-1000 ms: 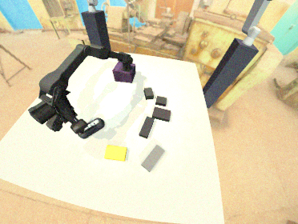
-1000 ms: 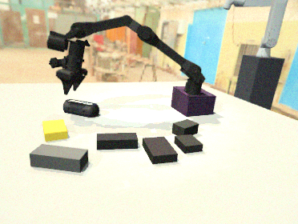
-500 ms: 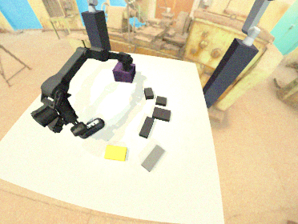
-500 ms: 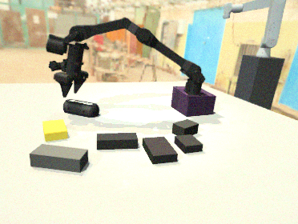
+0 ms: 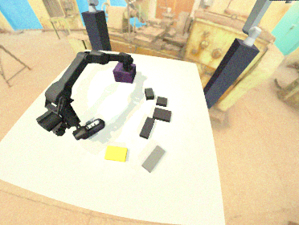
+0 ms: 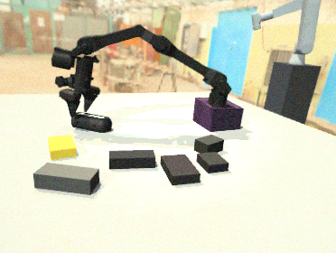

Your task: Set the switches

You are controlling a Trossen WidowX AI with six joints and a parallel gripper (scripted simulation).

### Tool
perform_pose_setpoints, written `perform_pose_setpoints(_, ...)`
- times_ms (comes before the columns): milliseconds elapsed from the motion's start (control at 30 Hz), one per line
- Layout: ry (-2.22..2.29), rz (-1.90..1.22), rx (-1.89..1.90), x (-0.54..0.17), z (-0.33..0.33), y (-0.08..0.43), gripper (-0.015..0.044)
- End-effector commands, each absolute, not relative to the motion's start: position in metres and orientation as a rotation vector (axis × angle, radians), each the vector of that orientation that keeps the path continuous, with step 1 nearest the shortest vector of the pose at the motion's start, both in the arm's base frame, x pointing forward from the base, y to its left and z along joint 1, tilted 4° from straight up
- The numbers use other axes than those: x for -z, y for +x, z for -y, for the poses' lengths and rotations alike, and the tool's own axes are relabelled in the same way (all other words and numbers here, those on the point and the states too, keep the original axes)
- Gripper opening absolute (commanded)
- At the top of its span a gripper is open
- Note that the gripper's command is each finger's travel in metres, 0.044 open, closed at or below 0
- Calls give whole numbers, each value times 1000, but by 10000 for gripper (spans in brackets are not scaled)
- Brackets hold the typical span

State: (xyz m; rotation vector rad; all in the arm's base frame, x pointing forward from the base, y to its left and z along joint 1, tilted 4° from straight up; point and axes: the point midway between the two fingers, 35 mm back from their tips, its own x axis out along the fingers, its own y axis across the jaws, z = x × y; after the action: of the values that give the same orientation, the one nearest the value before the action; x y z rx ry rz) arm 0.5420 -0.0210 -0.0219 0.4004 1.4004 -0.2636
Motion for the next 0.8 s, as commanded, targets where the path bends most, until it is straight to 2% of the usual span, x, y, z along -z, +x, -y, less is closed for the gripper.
perform_pose_setpoints(0,410,-1401,281,29,21,543,440)
perform_pose_setpoints(367,439,-1407,314,44,20,543,440)
perform_pose_setpoints(500,439,-1407,314,44,20,543,335)
perform_pose_setpoints(767,439,-1407,314,44,20,543,327)
